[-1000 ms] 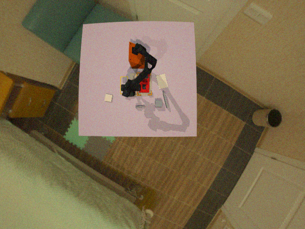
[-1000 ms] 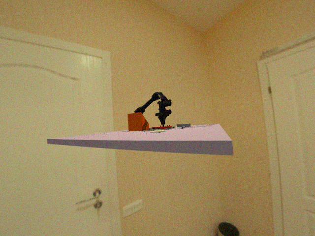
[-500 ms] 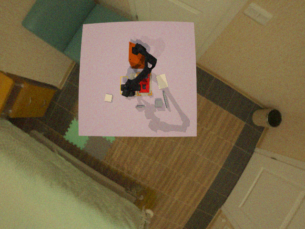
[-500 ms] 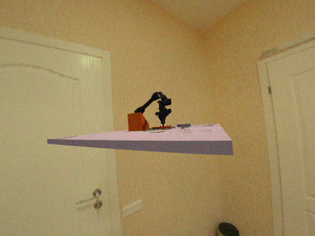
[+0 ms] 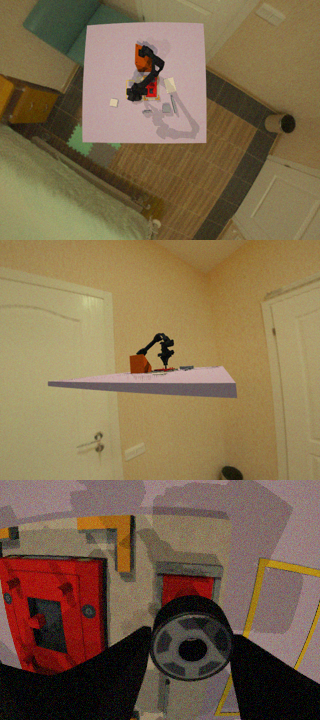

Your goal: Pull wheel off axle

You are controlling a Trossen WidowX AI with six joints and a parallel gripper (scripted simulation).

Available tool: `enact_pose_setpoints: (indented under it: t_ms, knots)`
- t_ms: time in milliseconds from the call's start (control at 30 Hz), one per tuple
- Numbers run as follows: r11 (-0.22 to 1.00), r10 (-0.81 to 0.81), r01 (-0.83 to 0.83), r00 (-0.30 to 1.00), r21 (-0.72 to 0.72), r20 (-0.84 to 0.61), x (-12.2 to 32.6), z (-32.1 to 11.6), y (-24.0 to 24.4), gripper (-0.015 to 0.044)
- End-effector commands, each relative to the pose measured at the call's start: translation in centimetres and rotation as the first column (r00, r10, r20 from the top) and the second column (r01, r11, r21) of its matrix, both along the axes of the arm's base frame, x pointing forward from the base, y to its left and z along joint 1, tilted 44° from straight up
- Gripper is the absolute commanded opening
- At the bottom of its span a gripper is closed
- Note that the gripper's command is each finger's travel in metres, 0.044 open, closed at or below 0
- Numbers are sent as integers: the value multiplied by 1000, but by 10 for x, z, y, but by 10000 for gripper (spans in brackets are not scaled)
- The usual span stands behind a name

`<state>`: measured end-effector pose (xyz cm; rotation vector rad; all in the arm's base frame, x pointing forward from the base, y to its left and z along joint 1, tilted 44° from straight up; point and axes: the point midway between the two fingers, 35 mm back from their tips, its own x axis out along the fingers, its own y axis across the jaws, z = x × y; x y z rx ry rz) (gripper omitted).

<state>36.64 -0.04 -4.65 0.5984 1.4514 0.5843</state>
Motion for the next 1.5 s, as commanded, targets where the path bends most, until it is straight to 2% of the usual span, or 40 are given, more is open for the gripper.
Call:
enact_pose_setpoints:
  t_ms: [0, 567, 1267, 1467]
  knots:
    - [1000, 3, -3, 1000, -4, 3, 0, 1, -2, 0]
    - [1000, 3, -3, 1000, -6, 2, -5, 27, -28, 0]
    - [1000, 2, -2, 1000, -14, -1, -57, -38, -95, 0]
    - [1000, 3, -3, 1000, -13, 0, -62, -42, -100, 0]
